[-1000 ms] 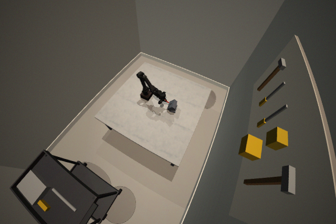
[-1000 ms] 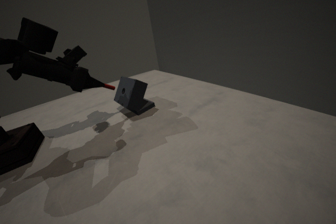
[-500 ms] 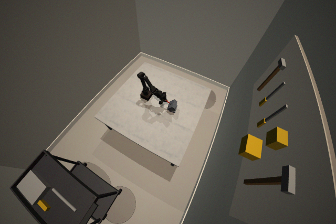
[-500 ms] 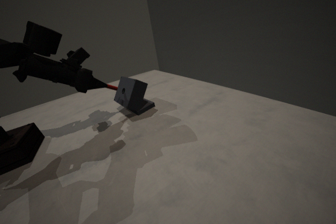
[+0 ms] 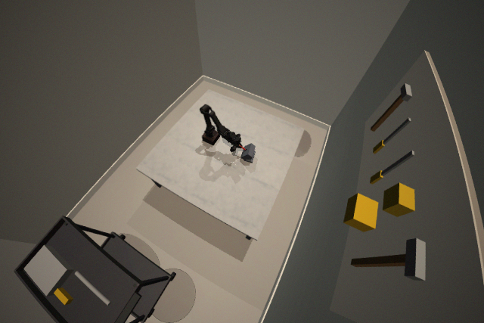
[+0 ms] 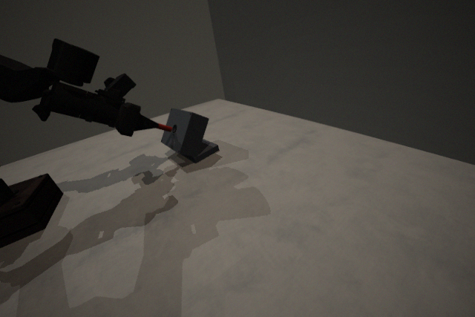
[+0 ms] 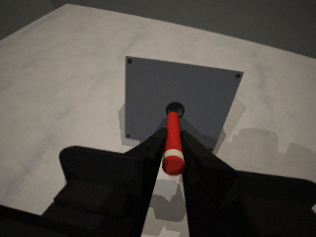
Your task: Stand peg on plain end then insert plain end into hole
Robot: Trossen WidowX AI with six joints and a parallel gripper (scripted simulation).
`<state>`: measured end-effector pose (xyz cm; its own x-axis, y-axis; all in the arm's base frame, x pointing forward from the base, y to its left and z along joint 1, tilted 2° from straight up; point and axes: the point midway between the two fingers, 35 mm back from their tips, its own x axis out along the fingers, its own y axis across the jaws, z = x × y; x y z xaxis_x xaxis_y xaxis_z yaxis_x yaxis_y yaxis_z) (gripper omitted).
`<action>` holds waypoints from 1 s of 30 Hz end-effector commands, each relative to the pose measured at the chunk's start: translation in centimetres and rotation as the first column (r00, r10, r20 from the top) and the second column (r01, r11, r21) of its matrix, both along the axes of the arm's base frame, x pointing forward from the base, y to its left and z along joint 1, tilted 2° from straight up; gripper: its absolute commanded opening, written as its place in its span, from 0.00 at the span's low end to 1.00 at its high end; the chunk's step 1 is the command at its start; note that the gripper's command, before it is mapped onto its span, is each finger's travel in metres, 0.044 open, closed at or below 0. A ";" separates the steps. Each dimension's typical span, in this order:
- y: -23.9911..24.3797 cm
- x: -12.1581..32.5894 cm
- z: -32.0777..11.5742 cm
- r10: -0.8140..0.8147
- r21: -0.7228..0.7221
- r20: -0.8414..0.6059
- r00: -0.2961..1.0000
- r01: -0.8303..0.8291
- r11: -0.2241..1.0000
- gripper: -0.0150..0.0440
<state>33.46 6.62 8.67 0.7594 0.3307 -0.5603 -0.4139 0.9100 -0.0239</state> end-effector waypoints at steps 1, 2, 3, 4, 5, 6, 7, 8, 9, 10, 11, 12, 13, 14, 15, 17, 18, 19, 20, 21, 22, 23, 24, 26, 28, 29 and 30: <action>0.1 0.6 0.3 -0.006 0.004 0.011 1.000 0.006 1.000 0.25; 0.1 0.6 0.3 -0.006 0.004 0.011 1.000 0.006 1.000 0.25; 0.1 0.6 0.3 -0.006 0.004 0.011 1.000 0.006 1.000 0.25; 0.1 0.6 0.3 -0.006 0.004 0.011 1.000 0.006 1.000 0.25; 0.1 0.5 0.2 -0.004 0.003 0.008 1.000 0.004 1.000 0.25; 0.1 0.4 0.1 -0.003 0.002 0.006 1.000 0.003 1.000 0.25; 0.1 0.3 0.0 -0.001 0.001 0.003 1.000 0.001 1.000 0.25; 0.1 0.2 -0.1 0.000 0.000 0.000 1.000 0.000 1.000 0.25; 0.1 0.2 -0.1 0.000 0.000 0.000 1.000 0.000 1.000 0.25; 0.1 0.2 -0.1 0.000 0.000 0.000 1.000 0.000 1.000 0.25; 0.1 0.2 -0.1 0.000 0.000 0.000 1.000 0.000 1.000 0.25; 0.1 0.2 -0.1 0.000 0.000 0.000 1.000 0.000 1.000 0.25; 0.1 0.2 -0.1 0.000 0.000 0.000 1.000 0.000 1.000 0.25; 0.1 0.2 -0.1 0.000 0.000 0.000 1.000 0.000 1.000 0.25; 0.1 0.2 0.0 0.000 0.000 0.000 1.000 0.000 1.000 0.25; 0.1 0.3 0.0 0.000 0.000 0.001 1.000 0.000 1.000 0.25; 0.1 0.3 0.1 0.000 0.000 0.001 1.000 0.000 1.000 0.25; 0.1 0.3 0.1 0.000 0.000 0.001 1.000 0.000 1.000 0.25; 0.1 0.3 0.1 0.000 0.000 0.001 1.000 0.000 1.000 0.25; 0.1 0.4 0.2 0.000 0.000 0.001 1.000 0.000 1.000 0.25; 0.1 0.4 0.2 0.000 0.000 0.001 1.000 0.000 1.000 0.25; 0.1 0.4 0.2 0.000 0.000 0.001 1.000 0.000 1.000 0.25; 0.1 0.5 0.3 0.000 0.000 0.001 1.000 0.000 1.000 0.25; 0.0 0.5 0.3 0.000 0.000 0.001 1.000 0.000 1.000 0.25; 0.0 0.5 0.3 0.000 0.000 0.001 1.000 0.000 1.000 0.25; 0.0 0.6 0.3 0.000 0.000 0.001 1.000 0.000 1.000 0.25; 0.0 0.6 0.4 0.000 0.000 0.001 1.000 0.000 1.000 0.25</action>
